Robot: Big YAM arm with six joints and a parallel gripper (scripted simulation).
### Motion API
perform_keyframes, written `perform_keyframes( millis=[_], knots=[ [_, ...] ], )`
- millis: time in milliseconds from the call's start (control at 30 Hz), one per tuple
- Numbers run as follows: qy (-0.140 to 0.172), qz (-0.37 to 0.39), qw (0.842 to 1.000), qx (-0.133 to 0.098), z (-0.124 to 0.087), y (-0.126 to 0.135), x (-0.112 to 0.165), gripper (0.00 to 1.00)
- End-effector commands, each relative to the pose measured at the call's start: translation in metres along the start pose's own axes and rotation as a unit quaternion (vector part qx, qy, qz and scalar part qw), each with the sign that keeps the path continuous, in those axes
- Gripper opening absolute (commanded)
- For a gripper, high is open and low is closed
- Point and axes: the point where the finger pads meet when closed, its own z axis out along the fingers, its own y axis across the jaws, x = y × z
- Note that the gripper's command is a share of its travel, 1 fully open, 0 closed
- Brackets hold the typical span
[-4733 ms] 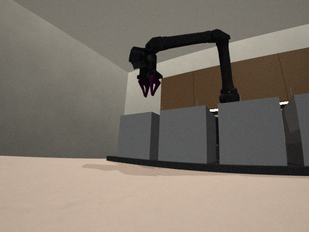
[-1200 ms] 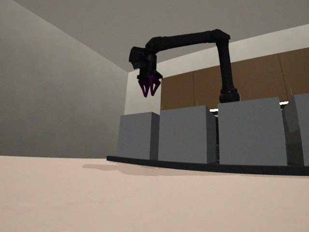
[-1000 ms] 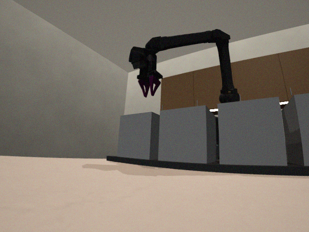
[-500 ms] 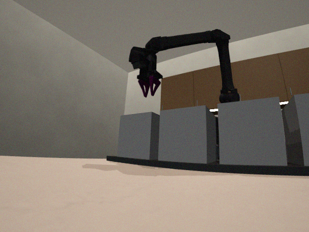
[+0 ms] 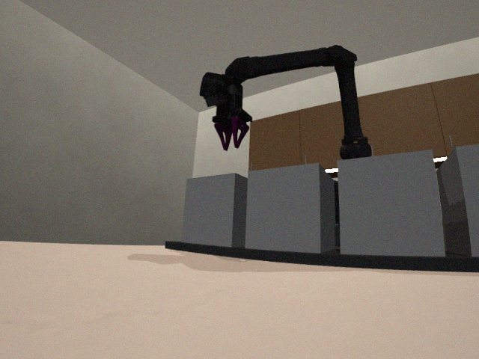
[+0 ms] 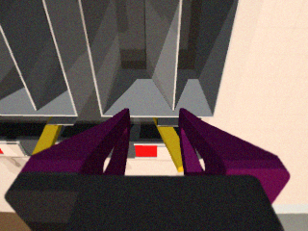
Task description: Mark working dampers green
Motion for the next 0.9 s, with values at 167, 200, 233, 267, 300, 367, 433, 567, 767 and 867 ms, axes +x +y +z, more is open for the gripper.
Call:
perform_keyframes(
  millis=[167,200,233,267,300,367,433,567,767,867],
  knots=[
    [0.005,0.008,0.999,-0.054,0.011,-0.028,0.053,0.36],
    [0.004,0.008,0.998,-0.062,0.012,-0.031,0.060,0.36],
    [0.004,0.008,0.997,-0.071,0.014,-0.034,0.068,0.36],
    [0.004,0.008,0.997,-0.081,0.015,-0.037,0.076,0.36],
    [0.003,0.008,0.996,-0.091,0.017,-0.039,0.084,0.36],
    [0.003,0.008,0.994,-0.111,0.021,-0.046,0.101,0.36],
    [0.003,0.008,0.993,-0.121,0.023,-0.049,0.110,0.36],
    [-0.013,-0.002,0.991,-0.132,0.015,-0.069,0.117,0.36],
    [-0.019,-0.025,0.992,-0.121,0.001,-0.055,0.099,0.36],
    [-0.017,-0.007,0.992,-0.125,0.009,-0.069,0.114,0.36]
  ],
)
